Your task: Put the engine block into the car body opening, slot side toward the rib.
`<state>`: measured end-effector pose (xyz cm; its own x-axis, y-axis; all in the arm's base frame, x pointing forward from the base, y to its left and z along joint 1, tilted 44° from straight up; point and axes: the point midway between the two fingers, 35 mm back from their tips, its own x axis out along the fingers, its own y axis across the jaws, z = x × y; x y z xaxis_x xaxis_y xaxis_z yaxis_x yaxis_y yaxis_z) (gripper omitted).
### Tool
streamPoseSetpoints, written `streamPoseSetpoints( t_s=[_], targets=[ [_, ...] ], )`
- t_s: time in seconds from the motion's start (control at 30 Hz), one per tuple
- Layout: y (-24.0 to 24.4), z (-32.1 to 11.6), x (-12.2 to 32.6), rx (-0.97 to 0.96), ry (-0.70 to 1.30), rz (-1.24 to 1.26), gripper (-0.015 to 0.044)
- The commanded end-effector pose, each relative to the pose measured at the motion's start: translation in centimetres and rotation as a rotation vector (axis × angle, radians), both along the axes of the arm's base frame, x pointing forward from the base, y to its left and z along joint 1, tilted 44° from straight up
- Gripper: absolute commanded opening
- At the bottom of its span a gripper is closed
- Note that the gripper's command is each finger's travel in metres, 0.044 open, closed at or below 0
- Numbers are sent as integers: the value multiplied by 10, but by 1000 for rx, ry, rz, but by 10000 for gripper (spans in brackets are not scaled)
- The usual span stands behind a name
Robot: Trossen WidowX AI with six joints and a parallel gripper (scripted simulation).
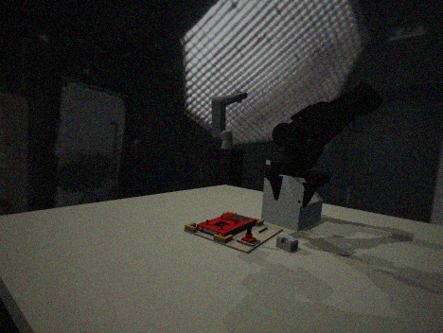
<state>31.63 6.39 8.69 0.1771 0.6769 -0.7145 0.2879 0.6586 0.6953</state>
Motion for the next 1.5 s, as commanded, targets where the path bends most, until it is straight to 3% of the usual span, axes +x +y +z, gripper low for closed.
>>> streamPoseSetpoints(
  t_s=[0.0,0.13,1.33,1.47],
  targets=[
    [16,-17,4,1,0,7,440],
    [47,-47,9,6,-1,7,440],
    [83,-79,20,8,-1,7,440],
    [83,-79,20,8,-1,7,335]
  ],
)
